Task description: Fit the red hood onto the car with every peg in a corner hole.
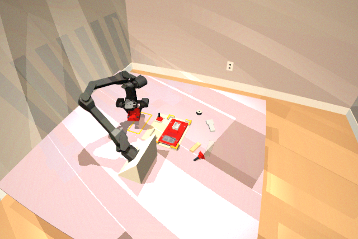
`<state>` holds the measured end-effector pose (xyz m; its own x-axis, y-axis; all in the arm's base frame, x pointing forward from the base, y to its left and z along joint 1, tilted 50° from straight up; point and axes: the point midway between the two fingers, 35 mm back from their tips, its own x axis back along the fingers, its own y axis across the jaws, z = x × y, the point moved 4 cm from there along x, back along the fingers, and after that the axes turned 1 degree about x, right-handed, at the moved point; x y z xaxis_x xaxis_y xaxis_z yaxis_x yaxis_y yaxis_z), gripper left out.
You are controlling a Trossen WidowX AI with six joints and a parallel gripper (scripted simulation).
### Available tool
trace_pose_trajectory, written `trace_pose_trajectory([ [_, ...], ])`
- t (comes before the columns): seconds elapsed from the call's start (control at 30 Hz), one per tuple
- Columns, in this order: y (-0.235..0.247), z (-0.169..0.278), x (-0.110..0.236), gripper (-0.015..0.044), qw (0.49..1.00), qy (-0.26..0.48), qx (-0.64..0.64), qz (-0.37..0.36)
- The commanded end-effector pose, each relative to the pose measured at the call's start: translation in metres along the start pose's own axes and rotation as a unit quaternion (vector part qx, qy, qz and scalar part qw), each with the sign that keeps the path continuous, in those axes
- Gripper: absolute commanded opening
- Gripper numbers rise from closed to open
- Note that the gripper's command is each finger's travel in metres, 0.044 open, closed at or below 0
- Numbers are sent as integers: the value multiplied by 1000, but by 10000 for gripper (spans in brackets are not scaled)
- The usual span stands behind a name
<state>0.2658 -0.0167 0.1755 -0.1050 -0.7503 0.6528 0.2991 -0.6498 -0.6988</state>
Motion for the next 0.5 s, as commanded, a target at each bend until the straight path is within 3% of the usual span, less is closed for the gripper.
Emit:
trace_pose_trajectory([
  [0.0, -1, 2, 0, 0, 999, 1, -33, 2],
  [0.47, -1, 8, 1, 0, 988, 1, -156, 2],
])
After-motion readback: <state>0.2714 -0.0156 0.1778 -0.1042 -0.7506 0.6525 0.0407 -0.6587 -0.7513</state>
